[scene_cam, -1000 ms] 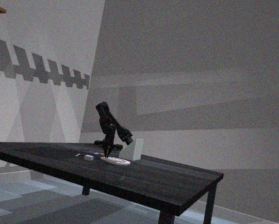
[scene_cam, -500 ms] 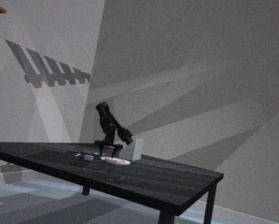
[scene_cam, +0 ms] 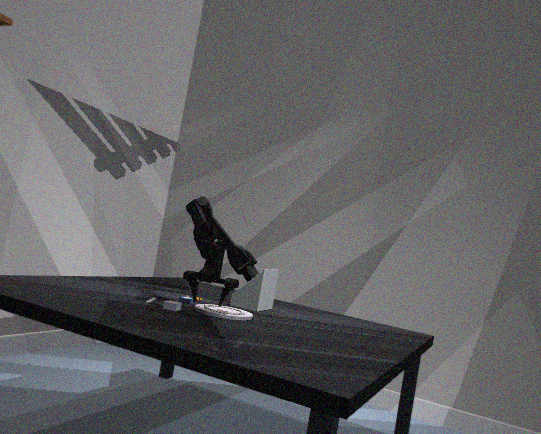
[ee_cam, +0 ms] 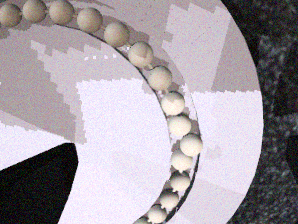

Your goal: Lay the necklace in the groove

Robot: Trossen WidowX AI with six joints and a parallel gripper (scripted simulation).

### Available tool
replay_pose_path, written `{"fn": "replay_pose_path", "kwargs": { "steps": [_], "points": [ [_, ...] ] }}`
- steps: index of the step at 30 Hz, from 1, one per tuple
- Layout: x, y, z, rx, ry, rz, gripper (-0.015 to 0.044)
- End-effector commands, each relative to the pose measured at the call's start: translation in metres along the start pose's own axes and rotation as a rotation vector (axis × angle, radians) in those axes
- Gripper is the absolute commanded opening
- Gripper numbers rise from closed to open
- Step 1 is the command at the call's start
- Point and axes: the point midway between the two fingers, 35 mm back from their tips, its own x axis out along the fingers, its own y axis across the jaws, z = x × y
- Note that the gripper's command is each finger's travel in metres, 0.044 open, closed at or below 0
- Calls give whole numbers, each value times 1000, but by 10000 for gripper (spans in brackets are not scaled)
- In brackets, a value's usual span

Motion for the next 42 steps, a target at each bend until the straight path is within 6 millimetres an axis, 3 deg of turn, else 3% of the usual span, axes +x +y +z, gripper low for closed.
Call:
{"fn": "replay_pose_path", "kwargs": {
  "steps": [1, 5, 6, 8, 11, 13, 19, 24, 42],
  "points": [
    [0, -1, 0, 4, 0, -3, 440],
    [0, -1, 0, 4, 0, -3, 440],
    [-2, -1, 0, 2, 0, -3, 414],
    [-12, -2, 0, -20, 0, -2, 380],
    [-31, -3, 0, -57, 0, -1, 380],
    [-33, -4, 0, -59, 0, -2, 380],
    [-14, -4, -1, -59, 0, -2, 380],
    [-20, -5, 3, -49, -13, -3, 380],
    [7, -4, 0, -59, 0, -3, 380]
  ]
}}
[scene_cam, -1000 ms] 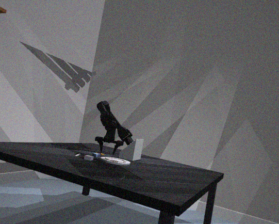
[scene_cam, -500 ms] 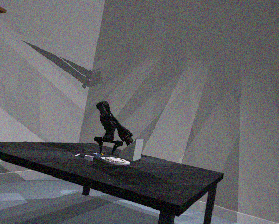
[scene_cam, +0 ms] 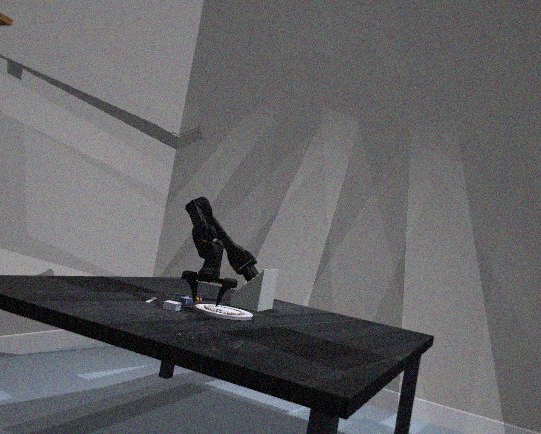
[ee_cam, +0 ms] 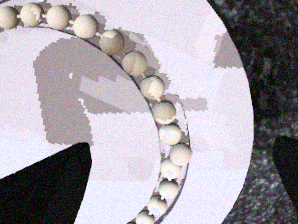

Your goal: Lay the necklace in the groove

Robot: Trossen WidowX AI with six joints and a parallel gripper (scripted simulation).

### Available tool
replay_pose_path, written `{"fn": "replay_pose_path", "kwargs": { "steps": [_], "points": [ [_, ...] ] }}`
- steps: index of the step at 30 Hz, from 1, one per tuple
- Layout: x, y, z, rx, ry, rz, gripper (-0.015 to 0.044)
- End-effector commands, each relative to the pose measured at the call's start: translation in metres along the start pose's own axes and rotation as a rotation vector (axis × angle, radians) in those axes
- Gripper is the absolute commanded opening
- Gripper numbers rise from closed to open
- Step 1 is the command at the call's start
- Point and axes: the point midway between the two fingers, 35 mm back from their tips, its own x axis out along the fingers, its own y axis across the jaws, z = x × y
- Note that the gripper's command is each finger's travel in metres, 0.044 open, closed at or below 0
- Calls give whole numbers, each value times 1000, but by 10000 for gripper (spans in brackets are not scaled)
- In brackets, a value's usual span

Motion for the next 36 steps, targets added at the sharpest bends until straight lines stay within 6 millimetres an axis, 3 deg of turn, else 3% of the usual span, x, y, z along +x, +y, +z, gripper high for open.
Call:
{"fn": "replay_pose_path", "kwargs": {
  "steps": [1, 7, 22, 36],
  "points": [
    [7, 1, -4, -11, 13, -4, 380],
    [7, 1, -4, -11, 14, -4, 380],
    [5, 1, -2, -4, 7, 1, 0],
    [5, 1, -2, -4, 7, 1, 0]
  ]
}}
